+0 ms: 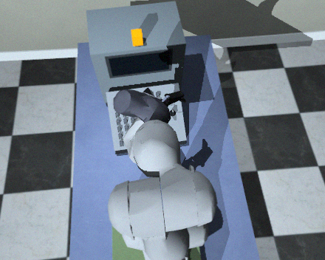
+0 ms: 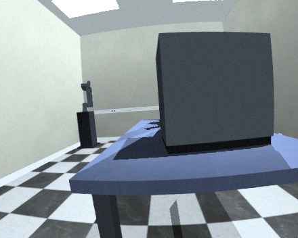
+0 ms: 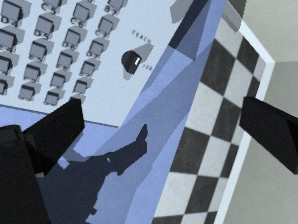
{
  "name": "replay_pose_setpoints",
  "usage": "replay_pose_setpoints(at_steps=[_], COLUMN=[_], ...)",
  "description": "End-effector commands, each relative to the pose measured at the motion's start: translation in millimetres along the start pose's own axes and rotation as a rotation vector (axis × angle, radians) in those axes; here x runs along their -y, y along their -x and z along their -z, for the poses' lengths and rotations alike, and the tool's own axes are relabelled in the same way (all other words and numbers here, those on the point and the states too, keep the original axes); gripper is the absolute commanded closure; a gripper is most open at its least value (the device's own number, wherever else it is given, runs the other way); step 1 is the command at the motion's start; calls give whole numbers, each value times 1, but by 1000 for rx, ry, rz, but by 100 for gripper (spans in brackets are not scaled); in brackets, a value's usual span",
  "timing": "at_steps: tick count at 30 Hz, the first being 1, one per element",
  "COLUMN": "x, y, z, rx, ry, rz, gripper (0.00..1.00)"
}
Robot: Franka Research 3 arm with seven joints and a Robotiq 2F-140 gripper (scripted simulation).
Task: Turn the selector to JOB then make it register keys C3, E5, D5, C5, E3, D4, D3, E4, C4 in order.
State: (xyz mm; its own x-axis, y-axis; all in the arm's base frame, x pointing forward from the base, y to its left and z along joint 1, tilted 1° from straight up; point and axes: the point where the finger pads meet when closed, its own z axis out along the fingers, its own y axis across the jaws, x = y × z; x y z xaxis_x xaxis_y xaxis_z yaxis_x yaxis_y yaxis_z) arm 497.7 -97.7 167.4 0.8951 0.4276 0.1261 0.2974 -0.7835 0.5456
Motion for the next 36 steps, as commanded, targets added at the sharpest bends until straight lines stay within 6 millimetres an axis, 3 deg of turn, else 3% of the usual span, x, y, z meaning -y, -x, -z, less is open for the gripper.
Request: replay_pose_setpoints(at_steps=[1,36], x=[9,74], y=[-12,-37], z=[4,21], rx=[-61,-317], ry=[-29,-115], rz=[153,677], gripper=[0,0])
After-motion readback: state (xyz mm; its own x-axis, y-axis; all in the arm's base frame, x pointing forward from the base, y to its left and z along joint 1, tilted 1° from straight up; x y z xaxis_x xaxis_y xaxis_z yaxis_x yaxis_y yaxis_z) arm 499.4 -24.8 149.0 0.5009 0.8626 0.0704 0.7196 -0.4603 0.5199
